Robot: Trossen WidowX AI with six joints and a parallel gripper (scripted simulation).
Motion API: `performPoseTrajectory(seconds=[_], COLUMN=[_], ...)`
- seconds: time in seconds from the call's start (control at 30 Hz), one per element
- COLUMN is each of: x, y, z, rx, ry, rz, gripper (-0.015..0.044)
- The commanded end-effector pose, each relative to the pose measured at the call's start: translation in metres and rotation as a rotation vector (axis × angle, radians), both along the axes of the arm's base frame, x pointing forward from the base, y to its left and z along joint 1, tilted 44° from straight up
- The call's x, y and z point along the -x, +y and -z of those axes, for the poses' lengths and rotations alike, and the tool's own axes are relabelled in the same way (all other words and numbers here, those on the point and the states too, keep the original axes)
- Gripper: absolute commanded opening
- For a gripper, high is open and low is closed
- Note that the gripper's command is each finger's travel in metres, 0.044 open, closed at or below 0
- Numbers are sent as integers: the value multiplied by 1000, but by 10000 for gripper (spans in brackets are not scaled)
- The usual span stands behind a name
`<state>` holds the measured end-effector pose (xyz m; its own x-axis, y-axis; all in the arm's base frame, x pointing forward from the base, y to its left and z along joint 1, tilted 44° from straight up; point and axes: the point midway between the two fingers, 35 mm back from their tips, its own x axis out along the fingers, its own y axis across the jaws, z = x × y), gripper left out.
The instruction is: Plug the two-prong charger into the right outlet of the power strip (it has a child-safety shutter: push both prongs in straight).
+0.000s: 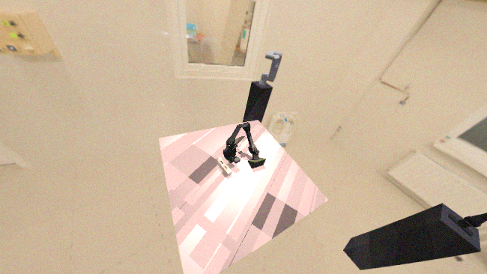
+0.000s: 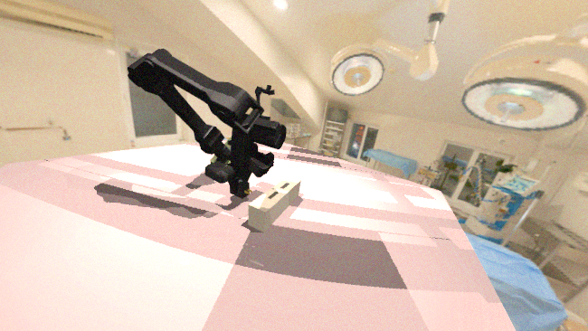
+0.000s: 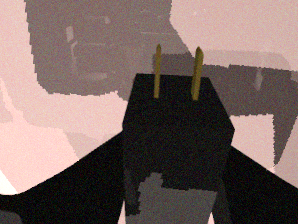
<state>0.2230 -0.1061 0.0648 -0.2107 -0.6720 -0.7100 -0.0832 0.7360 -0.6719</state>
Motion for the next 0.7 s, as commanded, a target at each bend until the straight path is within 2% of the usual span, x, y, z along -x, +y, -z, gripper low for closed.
performPoseTrajectory(seconds=[0.0,0.67], x=[-7,-31], y=[-2,-7], z=[-1,0], rx=[5,7], ry=[-3,3], rz=[-5,-9], gripper=[0,0])
